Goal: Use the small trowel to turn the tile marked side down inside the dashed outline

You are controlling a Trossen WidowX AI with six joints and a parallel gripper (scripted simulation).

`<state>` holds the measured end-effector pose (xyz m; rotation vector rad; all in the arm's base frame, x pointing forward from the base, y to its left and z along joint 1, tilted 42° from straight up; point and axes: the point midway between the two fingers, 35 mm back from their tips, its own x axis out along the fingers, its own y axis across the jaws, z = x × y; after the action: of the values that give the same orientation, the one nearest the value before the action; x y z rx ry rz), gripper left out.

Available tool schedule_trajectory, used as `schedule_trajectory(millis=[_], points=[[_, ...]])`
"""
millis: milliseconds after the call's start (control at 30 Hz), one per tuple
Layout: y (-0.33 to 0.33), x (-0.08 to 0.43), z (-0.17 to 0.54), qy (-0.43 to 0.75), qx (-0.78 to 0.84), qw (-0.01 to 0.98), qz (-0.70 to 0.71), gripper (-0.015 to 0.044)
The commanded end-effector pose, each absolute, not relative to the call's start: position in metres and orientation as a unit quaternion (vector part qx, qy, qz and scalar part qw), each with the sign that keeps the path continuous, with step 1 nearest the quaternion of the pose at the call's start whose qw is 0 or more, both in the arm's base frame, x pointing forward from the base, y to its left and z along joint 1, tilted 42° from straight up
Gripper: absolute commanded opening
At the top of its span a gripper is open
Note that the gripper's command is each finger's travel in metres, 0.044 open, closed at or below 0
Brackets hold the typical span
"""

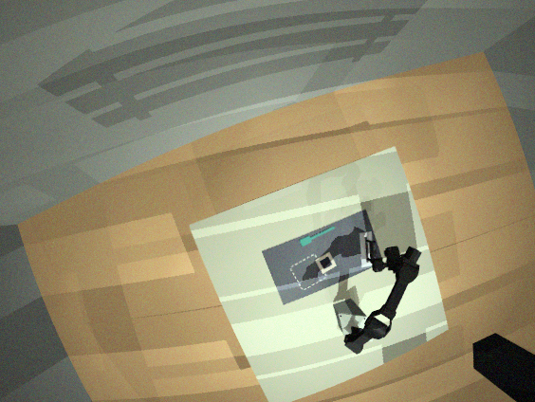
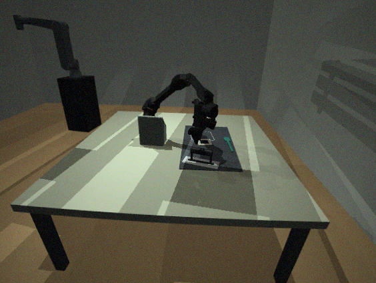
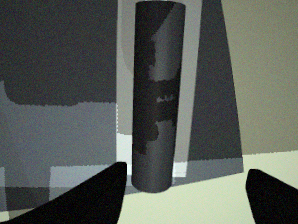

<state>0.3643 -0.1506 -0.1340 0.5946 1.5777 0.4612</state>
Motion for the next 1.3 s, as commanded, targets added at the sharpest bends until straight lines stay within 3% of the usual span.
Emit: schedule_trajectory(millis=[0,1200,1267], points=[[-0.129,0.373,-0.146,0.689,0.277,0.634,0.216,0.0270],[-0.100,0.372,-0.180,0.689,0.277,0.634,0.216,0.0270],[-0.100,0.372,-0.180,0.689,0.277,0.634,0.216,0.0237]])
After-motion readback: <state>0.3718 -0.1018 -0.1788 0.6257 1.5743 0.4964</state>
